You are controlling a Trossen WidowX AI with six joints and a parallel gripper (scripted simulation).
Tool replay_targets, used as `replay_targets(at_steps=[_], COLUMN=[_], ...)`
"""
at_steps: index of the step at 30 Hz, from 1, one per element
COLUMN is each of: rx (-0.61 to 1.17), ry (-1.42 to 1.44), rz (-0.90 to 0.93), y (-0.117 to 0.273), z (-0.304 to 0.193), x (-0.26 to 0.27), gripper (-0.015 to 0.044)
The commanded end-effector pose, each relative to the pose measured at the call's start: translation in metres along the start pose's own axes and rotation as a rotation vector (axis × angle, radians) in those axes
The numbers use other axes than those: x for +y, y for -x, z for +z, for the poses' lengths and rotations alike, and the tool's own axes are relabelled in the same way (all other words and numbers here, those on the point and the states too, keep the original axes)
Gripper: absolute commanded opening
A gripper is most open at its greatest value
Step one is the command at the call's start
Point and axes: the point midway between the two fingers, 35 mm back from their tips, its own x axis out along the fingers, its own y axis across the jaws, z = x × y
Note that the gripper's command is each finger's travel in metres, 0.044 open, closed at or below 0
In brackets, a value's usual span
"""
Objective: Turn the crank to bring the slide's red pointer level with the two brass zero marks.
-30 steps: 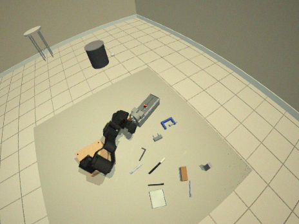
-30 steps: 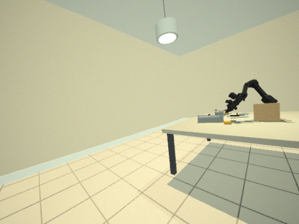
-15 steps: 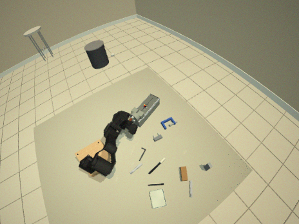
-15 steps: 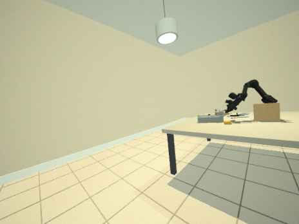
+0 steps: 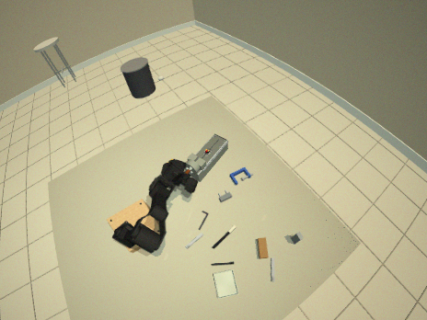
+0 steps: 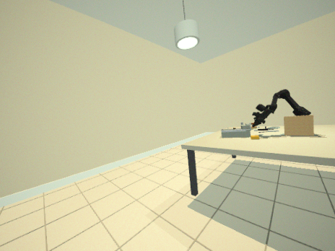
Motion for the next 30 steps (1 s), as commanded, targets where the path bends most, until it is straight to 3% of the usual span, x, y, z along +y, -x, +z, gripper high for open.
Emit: replay_targets(at_steps=[1,30], rx=[0.008,0.009], ry=[-0.013,-0.012], rz=[-0.019,-0.020], y=[-0.003,-0.018], z=[-0.003,-0.019], x=[-0.008,-0.018], gripper=[0.0000,0.0000])
